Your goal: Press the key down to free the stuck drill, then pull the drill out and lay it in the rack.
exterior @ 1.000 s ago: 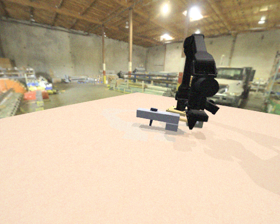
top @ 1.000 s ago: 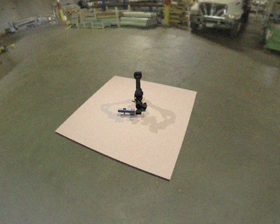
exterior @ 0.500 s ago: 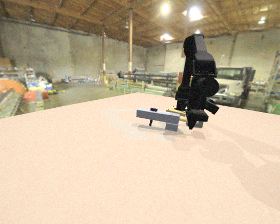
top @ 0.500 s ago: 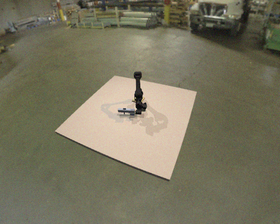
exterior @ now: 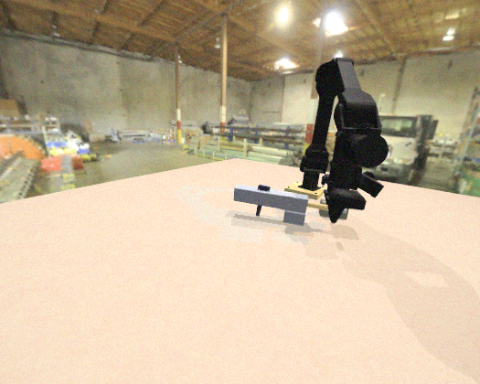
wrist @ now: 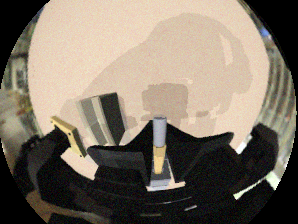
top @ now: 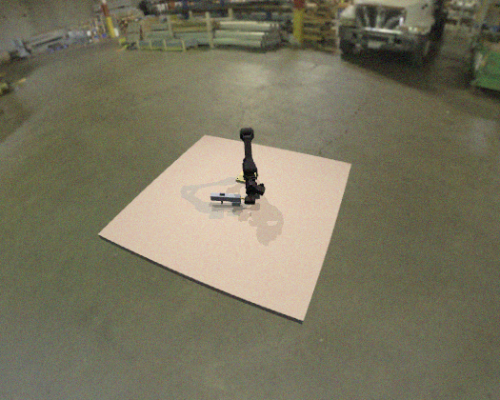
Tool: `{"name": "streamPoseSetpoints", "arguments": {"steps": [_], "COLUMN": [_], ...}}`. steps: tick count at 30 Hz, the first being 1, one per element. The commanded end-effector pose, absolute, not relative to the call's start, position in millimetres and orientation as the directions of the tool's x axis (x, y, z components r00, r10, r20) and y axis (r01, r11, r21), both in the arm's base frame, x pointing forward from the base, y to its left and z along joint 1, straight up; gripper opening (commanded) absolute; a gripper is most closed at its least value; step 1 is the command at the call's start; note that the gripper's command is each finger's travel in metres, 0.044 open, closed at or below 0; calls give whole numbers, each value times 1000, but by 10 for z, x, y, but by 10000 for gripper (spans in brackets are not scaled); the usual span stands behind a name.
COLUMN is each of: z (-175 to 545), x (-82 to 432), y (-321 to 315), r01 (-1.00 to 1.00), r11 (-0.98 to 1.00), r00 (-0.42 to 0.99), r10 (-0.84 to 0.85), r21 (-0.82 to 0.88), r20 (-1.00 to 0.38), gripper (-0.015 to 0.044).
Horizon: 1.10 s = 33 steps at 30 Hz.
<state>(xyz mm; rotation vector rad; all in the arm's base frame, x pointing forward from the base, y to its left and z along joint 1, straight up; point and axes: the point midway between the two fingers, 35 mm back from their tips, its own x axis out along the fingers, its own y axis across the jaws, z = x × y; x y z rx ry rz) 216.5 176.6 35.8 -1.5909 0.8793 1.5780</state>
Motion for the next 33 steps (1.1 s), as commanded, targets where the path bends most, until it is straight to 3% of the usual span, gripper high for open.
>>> {"name": "streamPoseSetpoints", "arguments": {"steps": [1, 33], "z": [359, 364], "x": [2134, 1903], "y": [1835, 2239], "r01": [-860, -860], "r11": [-510, -510], "r00": [20, 18], "r10": [20, 24], "r21": [-28, -28], "r20": [-1000, -1000], "gripper": [0, 0]}}
